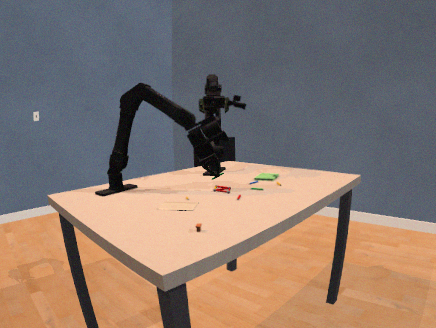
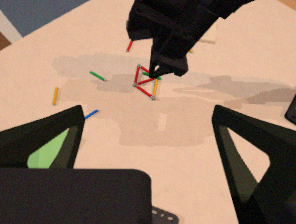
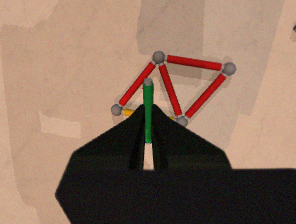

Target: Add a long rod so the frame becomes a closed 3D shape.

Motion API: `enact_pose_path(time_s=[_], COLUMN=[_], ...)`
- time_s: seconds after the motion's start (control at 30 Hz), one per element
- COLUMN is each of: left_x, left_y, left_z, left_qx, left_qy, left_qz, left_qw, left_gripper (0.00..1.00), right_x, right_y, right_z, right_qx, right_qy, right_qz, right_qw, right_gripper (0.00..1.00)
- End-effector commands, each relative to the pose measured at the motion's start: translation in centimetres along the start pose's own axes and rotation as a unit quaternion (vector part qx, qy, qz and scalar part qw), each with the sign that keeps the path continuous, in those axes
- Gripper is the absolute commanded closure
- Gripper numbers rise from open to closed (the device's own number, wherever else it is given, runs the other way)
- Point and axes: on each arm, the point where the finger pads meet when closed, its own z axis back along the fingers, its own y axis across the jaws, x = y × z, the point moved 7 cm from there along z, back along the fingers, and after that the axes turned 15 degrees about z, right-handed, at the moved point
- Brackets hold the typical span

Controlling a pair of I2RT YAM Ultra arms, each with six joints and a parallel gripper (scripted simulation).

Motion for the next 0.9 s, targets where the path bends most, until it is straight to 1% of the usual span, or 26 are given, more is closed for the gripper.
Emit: enact_pose_path(time_s=[0.0,0.2,0.27,0.5,0.57,0.73,0.83,0.87], left_x=[0.6,0.6,0.6,0.6,0.6,0.6,0.6,0.6], left_y=[-0.1,-0.1,-0.1,-0.1,-0.1,-0.1,-0.1,-0.1], left_z=[0.1,0.1,0.1,0.1,0.1,0.1,0.1,0.1], left_qx=[-0.001,-0.001,-0.001,-0.001,-0.001,-0.001,-0.001,-0.001], left_qy=[-0.004,-0.004,-0.004,-0.004,-0.004,-0.004,-0.004,-0.004], left_qz=[0.0,0.0,0.0,0.0,0.0,0.0,0.0,0.0], left_qw=[1.0,1.0,1.0,1.0,1.0,1.0,1.0,1.0], left_gripper=[0.0,0.0,0.0,0.0,0.0,0.0,0.0,0.0], right_x=[1.6,0.8,0.7,0.5,0.5,0.0,0.0,-0.1], right_y=[-0.4,-0.4,-0.4,-0.1,-0.1,0.0,0.0,0.1], right_z=[1.1,1.1,1.1,1.0,1.0,0.9,0.6,0.8], right_qx=[-0.013,-0.021,-0.021,-0.03,-0.03,-0.039,-0.04,-0.042], right_qy=[-0.05,-0.082,-0.083,-0.114,-0.114,-0.14,-0.143,-0.153], right_qz=[-0.007,-0.035,-0.035,-0.055,-0.055,-0.075,-0.079,-0.084], right_qw=[0.999,0.996,0.996,0.991,0.991,0.986,0.986,0.984], right_gripper=[1.0,1.0,1.0,1.0,1.0,1.0,1.0,1.0])
